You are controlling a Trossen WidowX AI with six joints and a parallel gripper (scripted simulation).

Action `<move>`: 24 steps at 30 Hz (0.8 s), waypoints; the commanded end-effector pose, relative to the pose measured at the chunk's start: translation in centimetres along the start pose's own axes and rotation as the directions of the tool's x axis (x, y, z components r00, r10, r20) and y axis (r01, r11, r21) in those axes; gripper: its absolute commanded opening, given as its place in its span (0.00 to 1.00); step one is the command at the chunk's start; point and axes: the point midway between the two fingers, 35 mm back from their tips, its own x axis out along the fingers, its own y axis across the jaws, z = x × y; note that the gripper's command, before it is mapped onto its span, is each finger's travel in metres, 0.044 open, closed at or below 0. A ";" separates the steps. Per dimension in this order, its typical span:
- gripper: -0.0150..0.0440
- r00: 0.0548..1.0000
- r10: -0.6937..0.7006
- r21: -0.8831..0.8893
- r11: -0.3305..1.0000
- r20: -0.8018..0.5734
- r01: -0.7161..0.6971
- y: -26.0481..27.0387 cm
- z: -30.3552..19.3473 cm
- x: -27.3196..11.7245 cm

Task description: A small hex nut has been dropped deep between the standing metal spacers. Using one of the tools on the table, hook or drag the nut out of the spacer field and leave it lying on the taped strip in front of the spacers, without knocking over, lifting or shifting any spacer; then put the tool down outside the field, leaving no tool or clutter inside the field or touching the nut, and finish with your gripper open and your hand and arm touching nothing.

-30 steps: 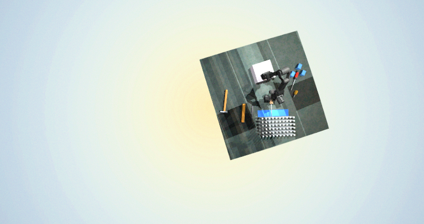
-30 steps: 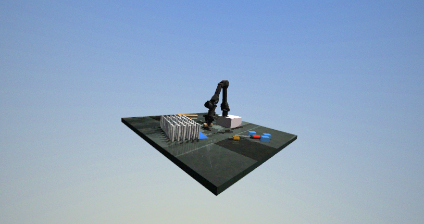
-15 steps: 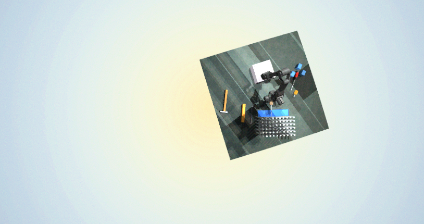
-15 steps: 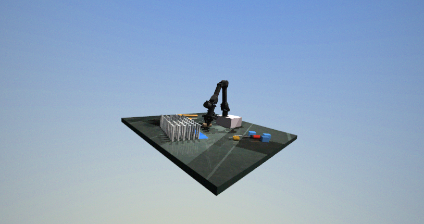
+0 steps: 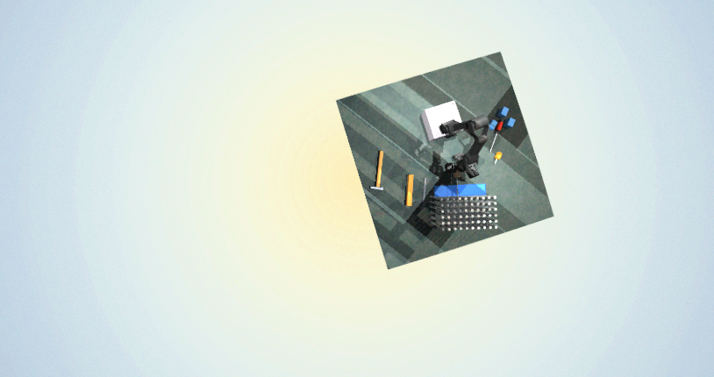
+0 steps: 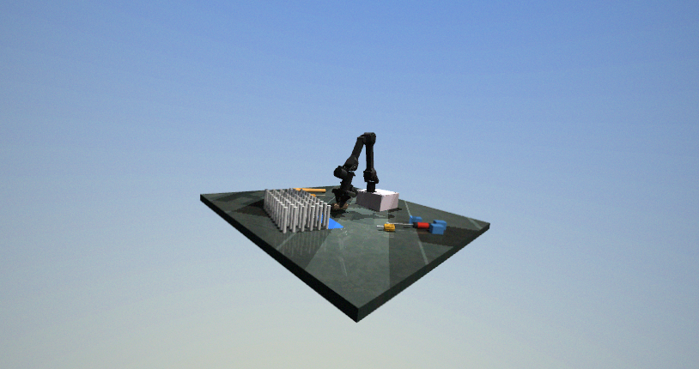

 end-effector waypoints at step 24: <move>0.25 1.000 -0.003 -0.003 1.000 -0.001 0.003 -0.1 -1.8 0.5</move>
